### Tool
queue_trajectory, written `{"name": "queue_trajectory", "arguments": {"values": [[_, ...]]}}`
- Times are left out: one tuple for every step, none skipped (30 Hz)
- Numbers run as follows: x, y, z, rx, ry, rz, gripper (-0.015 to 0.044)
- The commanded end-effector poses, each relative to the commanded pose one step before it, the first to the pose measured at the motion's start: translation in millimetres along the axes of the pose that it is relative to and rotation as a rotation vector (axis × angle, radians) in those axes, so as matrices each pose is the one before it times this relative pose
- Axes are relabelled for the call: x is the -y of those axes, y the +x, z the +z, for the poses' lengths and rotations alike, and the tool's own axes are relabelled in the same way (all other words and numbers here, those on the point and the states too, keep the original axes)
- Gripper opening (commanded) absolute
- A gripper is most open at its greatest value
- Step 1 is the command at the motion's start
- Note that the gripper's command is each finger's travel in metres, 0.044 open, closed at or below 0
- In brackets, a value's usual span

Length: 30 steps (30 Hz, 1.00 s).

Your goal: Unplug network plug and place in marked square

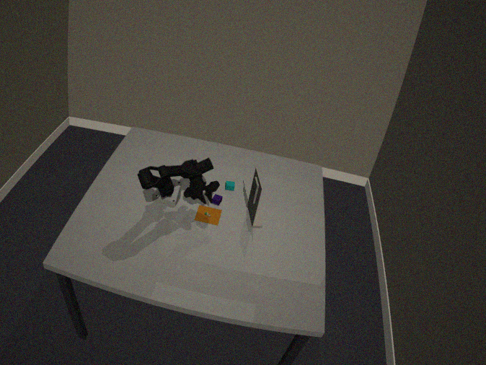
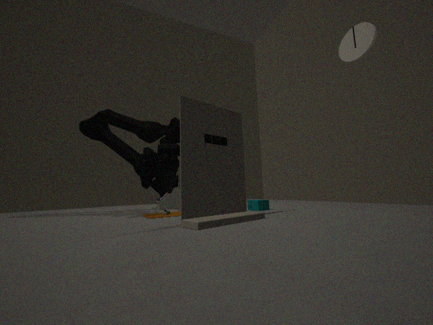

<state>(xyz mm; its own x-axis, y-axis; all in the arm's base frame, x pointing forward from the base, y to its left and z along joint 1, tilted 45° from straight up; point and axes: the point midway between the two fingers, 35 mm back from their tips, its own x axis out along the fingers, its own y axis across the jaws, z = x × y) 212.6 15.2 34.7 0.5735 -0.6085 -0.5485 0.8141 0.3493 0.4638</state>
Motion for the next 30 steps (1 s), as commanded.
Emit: {"name": "queue_trajectory", "arguments": {"values": [[-3.66, -4.36, -0.14, 0.00195, 0.0030, 0.00225, 0.0156], [-0.58, -0.92, -0.05, -0.00006, 0.0000, -0.00008, 0.0156], [-0.58, -0.93, -0.04, -0.00004, 0.0000, -0.00007, 0.0156], [-0.57, -0.93, -0.03, -0.00002, 0.0000, -0.00006, 0.0156], [-0.57, -0.94, -0.02, -0.00001, 0.0000, -0.00005, 0.0156], [-0.57, -0.94, -0.02, 0.00001, 0.0000, -0.00004, 0.0156], [-0.57, -0.95, -0.01, 0.00003, 0.0000, -0.00002, 0.0156], [-0.57, -0.96, 0.00, 0.00005, 0.0000, -0.00001, 0.0156], [-0.57, -0.96, 0.01, 0.00007, 0.0000, 0.00000, 0.0156], [-0.56, -0.97, 0.01, 0.00008, 0.0000, 0.00001, 0.0156], [-0.56, -0.97, 0.02, 0.00010, 0.0000, 0.00003, 0.0156], [-0.56, -0.98, 0.03, 0.00012, 0.0000, 0.00004, 0.0156], [-0.56, -0.98, 0.04, 0.00014, 0.0000, 0.00005, 0.0156], [-0.56, -0.99, 0.05, 0.00015, 0.0000, 0.00007, 0.0156], [-0.56, -1.00, 0.05, 0.00017, 0.0000, 0.00008, 0.0156], [-0.56, -1.00, 0.06, 0.00019, 0.0000, 0.00009, 0.0156], [-0.55, -1.01, 0.07, 0.00020, 0.0000, 0.00011, 0.0156], [-0.55, -1.01, 0.08, 0.00022, 0.0000, 0.00012, 0.0156], [-0.55, -1.02, 0.09, 0.00024, 0.0000, 0.00013, 0.0156], [-0.55, -1.02, 0.09, 0.00025, 0.0000, 0.00015, 0.0156], [-0.55, -1.03, 0.10, 0.00027, 0.0000, 0.00016, 0.0156], [-0.55, -1.03, 0.11, 0.00029, 0.0000, 0.00018, 0.0156], [-0.55, -1.04, 0.12, 0.00030, 0.0000, 0.00019, 0.0156], [-0.55, -1.04, 0.13, 0.00032, 0.0000, 0.00021, 0.0156], [-0.55, -1.05, 0.13, 0.00033, 0.0000, 0.00022, 0.0156], [-0.54, -1.05, 0.14, 0.00035, 0.0000, 0.00024, 0.0156], [-0.54, -1.06, 0.15, 0.00037, 0.0000, 0.00025, 0.0156], [-0.54, -1.06, 0.16, 0.00038, 0.0000, 0.00027, 0.0156], [-0.54, -1.06, 0.17, 0.00040, 0.0000, 0.00028, 0.0156], [-0.54, -1.07, 0.17, 0.00041, 0.0000, 0.00030, 0.0156]]}}
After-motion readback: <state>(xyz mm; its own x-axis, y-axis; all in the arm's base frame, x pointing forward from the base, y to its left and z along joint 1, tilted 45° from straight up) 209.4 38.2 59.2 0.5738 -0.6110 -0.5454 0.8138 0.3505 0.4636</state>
